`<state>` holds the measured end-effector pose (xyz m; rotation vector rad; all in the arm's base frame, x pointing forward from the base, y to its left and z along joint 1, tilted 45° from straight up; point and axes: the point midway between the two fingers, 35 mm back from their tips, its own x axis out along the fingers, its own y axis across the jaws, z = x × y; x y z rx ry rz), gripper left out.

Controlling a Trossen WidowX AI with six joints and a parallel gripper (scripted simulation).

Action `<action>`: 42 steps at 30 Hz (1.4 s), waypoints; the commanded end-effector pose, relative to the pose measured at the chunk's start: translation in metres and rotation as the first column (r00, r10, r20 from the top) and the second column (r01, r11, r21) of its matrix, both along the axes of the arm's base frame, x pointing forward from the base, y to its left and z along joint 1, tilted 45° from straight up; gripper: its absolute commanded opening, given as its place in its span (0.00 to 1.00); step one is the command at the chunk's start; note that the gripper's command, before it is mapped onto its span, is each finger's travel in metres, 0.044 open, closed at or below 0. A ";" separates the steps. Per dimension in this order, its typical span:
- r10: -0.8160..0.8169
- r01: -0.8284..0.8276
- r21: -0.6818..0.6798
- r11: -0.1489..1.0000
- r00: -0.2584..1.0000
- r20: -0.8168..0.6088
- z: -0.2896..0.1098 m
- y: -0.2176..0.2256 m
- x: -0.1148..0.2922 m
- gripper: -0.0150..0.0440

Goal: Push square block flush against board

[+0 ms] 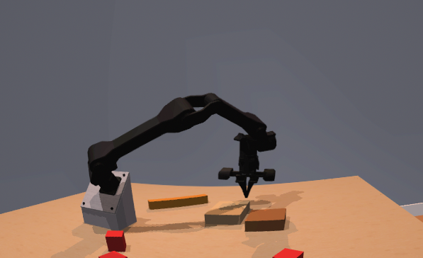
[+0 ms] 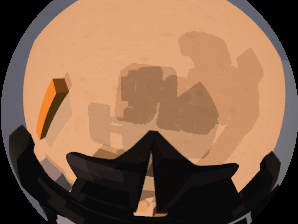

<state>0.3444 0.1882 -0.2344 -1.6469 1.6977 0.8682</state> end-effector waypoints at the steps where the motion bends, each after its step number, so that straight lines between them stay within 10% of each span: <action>1: -0.071 0.073 0.055 0.996 0.997 -0.039 0.024 0.017 0.006 0.25; 42: 0.040 -0.031 -0.121 0.992 0.996 0.078 0.004 -0.041 -0.032 0.25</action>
